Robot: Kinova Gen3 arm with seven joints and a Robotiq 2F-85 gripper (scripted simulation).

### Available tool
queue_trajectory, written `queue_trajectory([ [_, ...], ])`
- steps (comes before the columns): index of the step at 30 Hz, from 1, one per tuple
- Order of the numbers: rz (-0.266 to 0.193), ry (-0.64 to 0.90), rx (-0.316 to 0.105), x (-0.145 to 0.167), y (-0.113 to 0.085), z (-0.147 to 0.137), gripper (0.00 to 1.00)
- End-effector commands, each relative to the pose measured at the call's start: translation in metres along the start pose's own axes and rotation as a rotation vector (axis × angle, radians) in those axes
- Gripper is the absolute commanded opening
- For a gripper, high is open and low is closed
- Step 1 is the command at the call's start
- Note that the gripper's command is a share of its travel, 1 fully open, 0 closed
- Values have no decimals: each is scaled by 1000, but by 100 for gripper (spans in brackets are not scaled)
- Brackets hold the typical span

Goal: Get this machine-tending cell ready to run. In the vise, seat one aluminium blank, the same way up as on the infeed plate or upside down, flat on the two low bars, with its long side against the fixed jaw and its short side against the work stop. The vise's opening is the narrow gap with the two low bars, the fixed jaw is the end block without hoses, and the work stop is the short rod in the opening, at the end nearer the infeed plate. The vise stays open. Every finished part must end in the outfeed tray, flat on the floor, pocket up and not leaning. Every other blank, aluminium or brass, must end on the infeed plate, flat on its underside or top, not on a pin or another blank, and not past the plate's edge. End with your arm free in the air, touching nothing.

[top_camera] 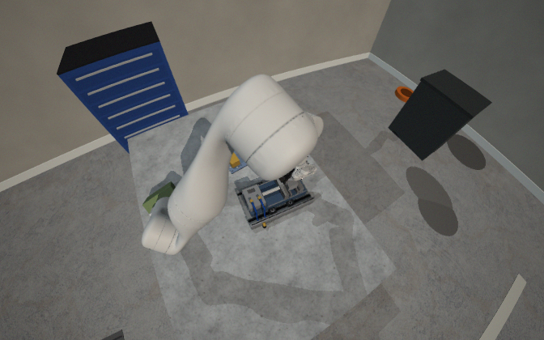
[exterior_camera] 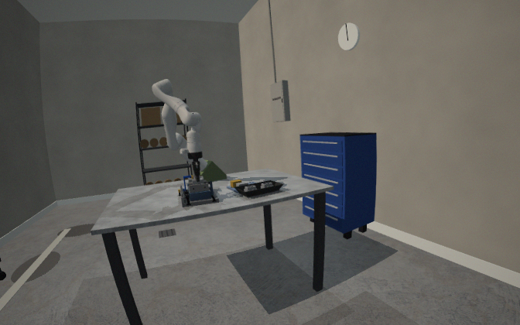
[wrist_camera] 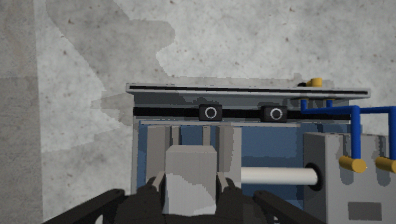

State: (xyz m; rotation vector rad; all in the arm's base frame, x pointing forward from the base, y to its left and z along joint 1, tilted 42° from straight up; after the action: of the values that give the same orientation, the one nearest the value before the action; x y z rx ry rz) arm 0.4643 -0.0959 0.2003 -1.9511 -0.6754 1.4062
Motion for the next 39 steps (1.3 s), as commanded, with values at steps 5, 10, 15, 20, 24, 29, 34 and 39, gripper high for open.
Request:
queue_trajectory([
  [5,-1,0,-2,0,-1,0,0],
  [10,-1,0,-2,0,-1,0,0],
  [15,-1,0,-2,0,-1,0,0],
  [20,-1,0,-2,0,-1,0,0],
  [24,-1,0,-2,0,-1,0,0],
  [29,-1,0,-2,0,-1,0,67],
  [34,-1,0,-2,0,-1,0,67],
  [39,-1,0,-2,0,-1,0,67],
])
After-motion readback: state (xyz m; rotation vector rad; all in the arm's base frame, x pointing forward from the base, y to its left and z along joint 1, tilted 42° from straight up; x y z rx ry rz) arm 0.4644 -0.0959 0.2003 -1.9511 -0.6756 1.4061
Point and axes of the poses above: the point where the finger pads meet when closed, its own y axis out along the fingers, its own z axis across the jaws, x = y × z, the point moved 5 cm from there along -y, back along the fingers, and after that the axes turned 3 degrees about y, right-handed, at the moved point
